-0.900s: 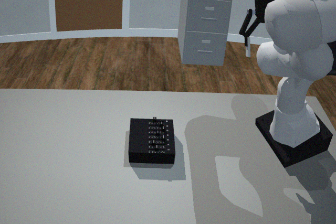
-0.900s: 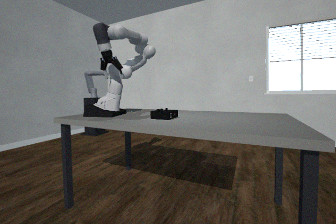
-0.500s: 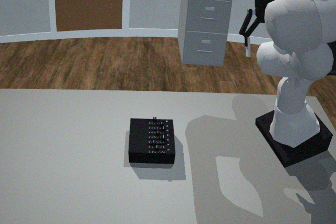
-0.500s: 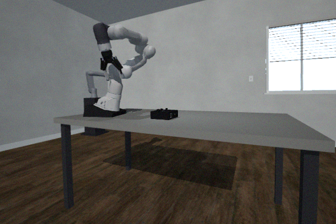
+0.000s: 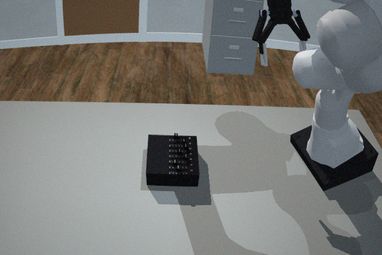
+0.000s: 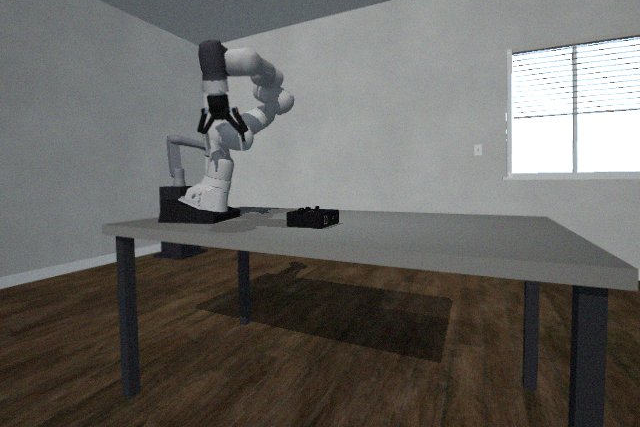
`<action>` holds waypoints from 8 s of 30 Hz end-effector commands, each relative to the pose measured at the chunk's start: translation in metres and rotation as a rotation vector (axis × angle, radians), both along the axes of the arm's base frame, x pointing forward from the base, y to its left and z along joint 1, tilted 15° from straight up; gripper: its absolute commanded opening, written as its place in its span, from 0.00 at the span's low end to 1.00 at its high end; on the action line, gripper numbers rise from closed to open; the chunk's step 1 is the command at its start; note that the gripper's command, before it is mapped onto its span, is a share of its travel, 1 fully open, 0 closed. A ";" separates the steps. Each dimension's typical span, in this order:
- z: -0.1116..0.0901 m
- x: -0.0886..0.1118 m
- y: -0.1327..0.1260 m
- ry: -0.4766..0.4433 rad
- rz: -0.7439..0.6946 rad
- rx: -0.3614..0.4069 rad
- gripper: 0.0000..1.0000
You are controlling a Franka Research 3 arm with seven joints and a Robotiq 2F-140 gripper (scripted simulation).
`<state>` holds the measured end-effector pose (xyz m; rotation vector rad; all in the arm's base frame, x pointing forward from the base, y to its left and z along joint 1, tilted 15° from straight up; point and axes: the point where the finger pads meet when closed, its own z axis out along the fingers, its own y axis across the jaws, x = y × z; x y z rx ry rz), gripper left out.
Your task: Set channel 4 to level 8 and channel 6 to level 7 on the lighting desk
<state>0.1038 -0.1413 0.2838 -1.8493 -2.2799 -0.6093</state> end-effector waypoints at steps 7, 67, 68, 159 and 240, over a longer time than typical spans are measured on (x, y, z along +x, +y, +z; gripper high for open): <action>-0.001 0.098 -0.034 -0.099 0.342 -0.223 1.00; -0.004 0.246 0.008 -0.239 0.811 -0.440 1.00; -0.004 0.246 0.008 -0.239 0.811 -0.440 1.00; -0.031 0.322 0.096 -0.427 1.597 -0.600 1.00; -0.101 0.254 0.096 -0.753 4.014 -0.017 1.00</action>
